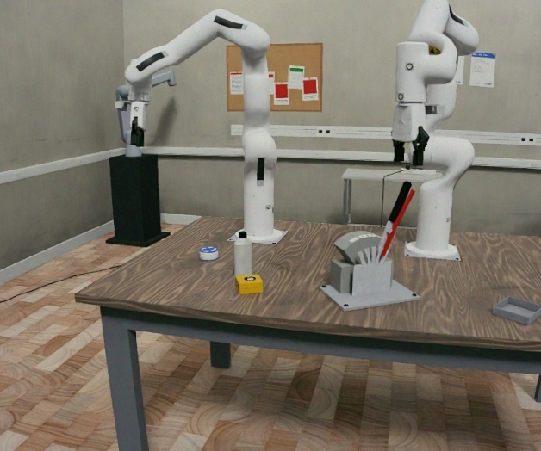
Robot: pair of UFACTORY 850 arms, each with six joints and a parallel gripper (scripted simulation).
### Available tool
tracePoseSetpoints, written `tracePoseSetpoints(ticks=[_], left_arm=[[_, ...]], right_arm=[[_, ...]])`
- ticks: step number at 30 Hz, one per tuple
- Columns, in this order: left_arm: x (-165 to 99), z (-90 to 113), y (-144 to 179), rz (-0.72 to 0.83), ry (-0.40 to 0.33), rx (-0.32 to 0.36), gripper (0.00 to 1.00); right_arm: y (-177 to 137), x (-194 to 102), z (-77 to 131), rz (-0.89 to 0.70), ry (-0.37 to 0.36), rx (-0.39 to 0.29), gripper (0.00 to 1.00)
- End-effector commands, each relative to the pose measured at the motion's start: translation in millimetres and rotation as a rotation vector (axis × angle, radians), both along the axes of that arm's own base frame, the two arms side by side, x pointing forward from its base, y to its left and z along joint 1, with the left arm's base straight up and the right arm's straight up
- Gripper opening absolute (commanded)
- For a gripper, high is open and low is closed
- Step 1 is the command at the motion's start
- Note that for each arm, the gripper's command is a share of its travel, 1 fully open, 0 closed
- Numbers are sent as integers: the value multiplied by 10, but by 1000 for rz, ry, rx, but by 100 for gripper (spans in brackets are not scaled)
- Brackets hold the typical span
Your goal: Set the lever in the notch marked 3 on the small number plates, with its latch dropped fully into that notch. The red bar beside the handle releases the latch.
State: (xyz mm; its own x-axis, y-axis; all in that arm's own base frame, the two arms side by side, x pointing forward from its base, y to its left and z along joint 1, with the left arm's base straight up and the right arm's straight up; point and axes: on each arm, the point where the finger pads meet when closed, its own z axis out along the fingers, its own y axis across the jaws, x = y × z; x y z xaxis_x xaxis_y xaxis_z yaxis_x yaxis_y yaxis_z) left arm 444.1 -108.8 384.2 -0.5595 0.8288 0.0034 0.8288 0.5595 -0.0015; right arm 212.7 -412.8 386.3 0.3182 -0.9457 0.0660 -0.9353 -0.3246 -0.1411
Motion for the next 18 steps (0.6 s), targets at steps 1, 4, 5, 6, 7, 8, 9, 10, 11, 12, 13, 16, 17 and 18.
tracePoseSetpoints(ticks=[1, 4, 5, 6, 7, 8, 9, 10, 11, 12, 13, 16, 17, 18], left_arm=[[-7, 15, -10, -8, -5, -2, 100], [-7, 15, -10, -8, -5, -2, 100], [-7, 15, -10, -8, -5, -2, 100], [-7, 15, -10, -8, -5, -2, 100], [-7, 15, -10, -8, -5, -2, 100], [-7, 15, -10, -8, -5, -2, 100], [-7, 15, -10, -8, -5, -2, 100], [-7, 15, -10, -8, -5, -2, 100], [-7, 15, -10, -8, -5, -2, 100], [-7, 15, -10, -8, -5, -2, 100], [-7, 15, -10, -8, -5, -2, 100], [-7, 15, -10, -8, -5, -2, 100], [-7, 15, -10, -8, -5, -2, 100], [-7, 15, -10, -8, -5, -2, 100]], right_arm=[[-55, -644, 274, -87, 43, 8, 100], [-51, -755, 317, -104, 52, 10, 100], [-38, -1066, 439, -132, 66, 14, 100], [-16, -1157, 474, -159, 79, 17, 100], [3, -1231, 502, -181, 90, 20, 100], [21, -1327, 538, -198, 99, 23, 100], [45, -1439, 582, -218, 109, 26, 100], [72, -1552, 627, -236, 118, 29, 100], [99, -1661, 670, -253, 126, 32, 100], [127, -1767, 712, -267, 133, 34, 100], [156, -1873, 754, -278, 139, 36, 100], [200, -2002, 806, -298, 149, 39, 100], [206, -2017, 812, -301, 151, 40, 100], [210, -2026, 816, -303, 151, 40, 100]])
